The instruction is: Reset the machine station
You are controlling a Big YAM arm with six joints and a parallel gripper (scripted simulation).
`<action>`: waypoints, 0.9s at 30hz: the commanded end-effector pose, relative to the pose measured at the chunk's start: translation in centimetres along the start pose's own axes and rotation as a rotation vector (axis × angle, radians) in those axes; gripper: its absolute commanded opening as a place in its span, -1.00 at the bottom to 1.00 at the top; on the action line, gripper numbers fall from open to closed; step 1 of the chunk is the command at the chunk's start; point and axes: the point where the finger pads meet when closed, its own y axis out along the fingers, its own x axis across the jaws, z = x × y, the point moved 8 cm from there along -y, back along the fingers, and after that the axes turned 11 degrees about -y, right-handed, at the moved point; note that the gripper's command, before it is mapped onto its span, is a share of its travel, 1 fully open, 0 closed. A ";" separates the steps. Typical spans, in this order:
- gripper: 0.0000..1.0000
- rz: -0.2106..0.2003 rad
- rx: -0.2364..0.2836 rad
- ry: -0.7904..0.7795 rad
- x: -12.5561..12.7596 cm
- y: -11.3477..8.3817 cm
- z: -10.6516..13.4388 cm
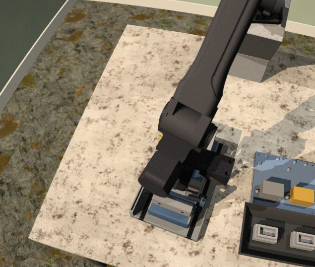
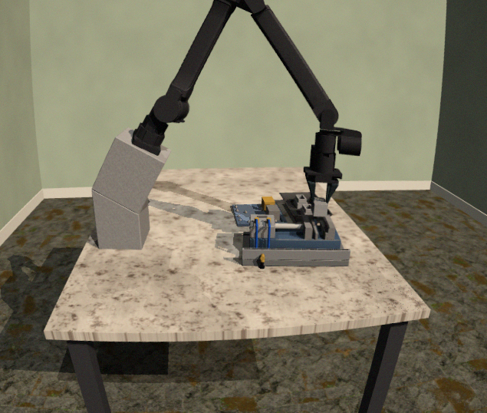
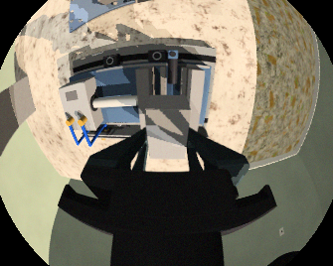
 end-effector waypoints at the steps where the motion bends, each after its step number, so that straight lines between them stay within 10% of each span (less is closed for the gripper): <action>1: -1.00 0.071 0.022 -0.017 -2.5 -2.7 0.8; 27: -1.00 0.068 0.022 -0.016 -2.7 -2.9 1.0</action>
